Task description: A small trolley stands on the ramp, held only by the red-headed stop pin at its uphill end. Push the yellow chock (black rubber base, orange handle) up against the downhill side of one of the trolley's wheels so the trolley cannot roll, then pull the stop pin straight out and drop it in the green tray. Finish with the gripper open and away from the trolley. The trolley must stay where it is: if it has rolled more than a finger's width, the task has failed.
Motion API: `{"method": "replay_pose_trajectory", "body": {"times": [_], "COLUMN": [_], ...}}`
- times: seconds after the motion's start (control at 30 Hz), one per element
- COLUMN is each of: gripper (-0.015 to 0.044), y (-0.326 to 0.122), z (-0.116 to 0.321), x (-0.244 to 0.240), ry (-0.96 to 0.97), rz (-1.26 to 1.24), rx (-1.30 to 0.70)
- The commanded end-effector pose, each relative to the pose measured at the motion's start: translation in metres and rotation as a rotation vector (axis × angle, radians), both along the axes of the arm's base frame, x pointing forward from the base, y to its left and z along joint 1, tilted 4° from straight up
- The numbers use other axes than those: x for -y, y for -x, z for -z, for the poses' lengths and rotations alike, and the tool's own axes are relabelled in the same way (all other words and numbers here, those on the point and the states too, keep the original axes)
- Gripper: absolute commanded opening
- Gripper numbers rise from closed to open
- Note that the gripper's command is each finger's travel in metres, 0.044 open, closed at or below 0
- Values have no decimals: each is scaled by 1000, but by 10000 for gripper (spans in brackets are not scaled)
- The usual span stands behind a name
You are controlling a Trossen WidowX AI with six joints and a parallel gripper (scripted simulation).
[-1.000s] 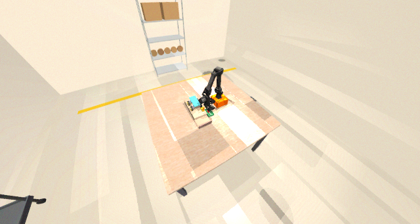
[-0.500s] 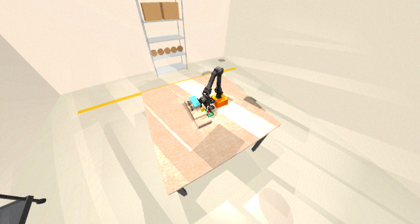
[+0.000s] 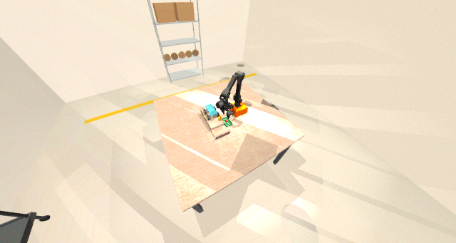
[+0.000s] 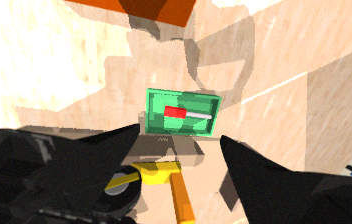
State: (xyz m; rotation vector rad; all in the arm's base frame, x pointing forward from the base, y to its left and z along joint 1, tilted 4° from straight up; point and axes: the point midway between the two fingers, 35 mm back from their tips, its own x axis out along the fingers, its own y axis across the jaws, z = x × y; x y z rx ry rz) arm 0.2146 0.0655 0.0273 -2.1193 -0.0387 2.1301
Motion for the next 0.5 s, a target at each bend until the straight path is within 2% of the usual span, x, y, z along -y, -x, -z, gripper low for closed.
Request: {"method": "replay_pose_trajectory", "body": {"times": [0.0, 0.27, 0.47], "gripper": [440, 440, 440], "y": [-1, -1, -2], "z": [-14, -37, -35], "x": [-1, -4, -3], "ry": [-5, -5, -2], "rz": [3, 3, 0], "rx": [5, 5, 6]}}
